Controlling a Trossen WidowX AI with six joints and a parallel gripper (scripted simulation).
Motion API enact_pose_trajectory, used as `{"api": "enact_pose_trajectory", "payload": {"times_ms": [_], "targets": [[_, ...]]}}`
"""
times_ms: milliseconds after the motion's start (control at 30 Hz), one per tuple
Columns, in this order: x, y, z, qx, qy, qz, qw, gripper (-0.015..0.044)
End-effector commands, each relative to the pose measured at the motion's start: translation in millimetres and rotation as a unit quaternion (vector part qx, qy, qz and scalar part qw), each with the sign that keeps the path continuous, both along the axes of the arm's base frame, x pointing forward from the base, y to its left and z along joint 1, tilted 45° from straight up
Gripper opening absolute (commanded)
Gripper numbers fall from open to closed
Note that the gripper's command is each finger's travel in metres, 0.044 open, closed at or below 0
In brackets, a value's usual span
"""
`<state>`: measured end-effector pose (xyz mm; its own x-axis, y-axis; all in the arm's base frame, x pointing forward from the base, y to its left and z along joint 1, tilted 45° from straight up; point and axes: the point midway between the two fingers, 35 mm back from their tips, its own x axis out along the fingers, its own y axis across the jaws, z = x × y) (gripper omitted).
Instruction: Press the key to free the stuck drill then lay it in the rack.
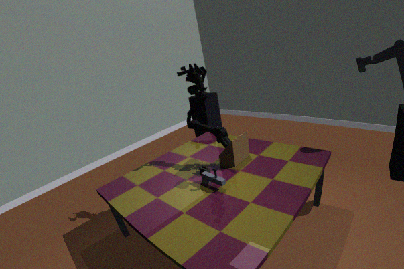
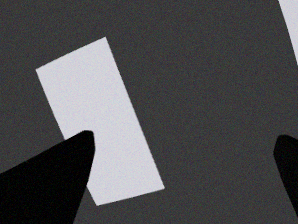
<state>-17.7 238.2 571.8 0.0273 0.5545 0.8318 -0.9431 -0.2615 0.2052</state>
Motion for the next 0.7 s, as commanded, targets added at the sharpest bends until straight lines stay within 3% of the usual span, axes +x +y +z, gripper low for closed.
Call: {"api": "enact_pose_trajectory", "payload": {"times_ms": [0,300,467,667], "targets": [[0.0,0.0,0.0,0.0,0.0,0.0,1.0,0.0374],[1.7,3.9,-1.8,-0.007,0.0,-0.004,1.0,0.0137],[22.8,42.1,-22.9,-0.079,0.008,-0.047,0.996,0.0006],[62.2,72.4,-52.2,-0.143,0.023,-0.122,0.982,0.0]]}}
